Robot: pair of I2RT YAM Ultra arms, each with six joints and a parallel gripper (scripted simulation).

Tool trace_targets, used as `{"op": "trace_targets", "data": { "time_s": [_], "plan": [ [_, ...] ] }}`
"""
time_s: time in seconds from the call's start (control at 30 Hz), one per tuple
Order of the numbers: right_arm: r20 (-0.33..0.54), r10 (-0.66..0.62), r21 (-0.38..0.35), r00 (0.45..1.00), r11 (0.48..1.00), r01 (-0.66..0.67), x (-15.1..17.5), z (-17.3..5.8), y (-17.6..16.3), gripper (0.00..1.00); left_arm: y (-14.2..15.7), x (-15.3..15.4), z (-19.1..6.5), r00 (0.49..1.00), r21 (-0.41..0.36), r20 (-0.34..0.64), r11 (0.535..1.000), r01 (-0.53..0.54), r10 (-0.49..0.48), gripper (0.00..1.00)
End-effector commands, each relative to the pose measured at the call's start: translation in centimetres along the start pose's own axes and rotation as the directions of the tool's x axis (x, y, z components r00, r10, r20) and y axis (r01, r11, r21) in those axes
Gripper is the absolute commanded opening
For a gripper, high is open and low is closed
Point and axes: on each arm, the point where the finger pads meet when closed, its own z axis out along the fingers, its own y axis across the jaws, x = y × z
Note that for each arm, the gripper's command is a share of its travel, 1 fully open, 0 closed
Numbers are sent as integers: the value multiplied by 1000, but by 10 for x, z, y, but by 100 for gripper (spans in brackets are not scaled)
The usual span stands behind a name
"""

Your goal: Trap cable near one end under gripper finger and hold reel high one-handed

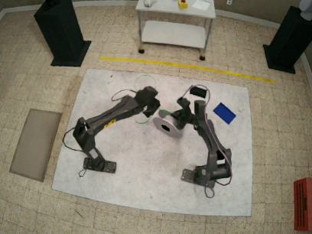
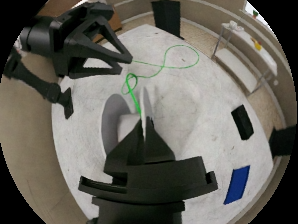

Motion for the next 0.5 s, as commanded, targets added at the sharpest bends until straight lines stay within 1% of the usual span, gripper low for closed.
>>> {"op": "trace_targets", "data": {
  "time_s": [0.0,0.3,0.37,0.47],
  "plan": [
    [53,-43,30,998,999,41,-26,-13,-8,0,-14,-10,-23,1000,38,1,999,-7,7,30],
    [53,-43,30,998,999,41,-26,-13,-8,0,-19,-41,-47,1000,39,3,999,-9,9,30],
    [53,-43,30,998,999,41,-26,-13,-8,0,-19,-41,-47,1000,39,3,999,-9,9,30],
    [53,-43,30,998,999,41,-26,-13,-8,0,-20,-50,-54,1000,39,3,999,-9,9,30]
  ]
}}
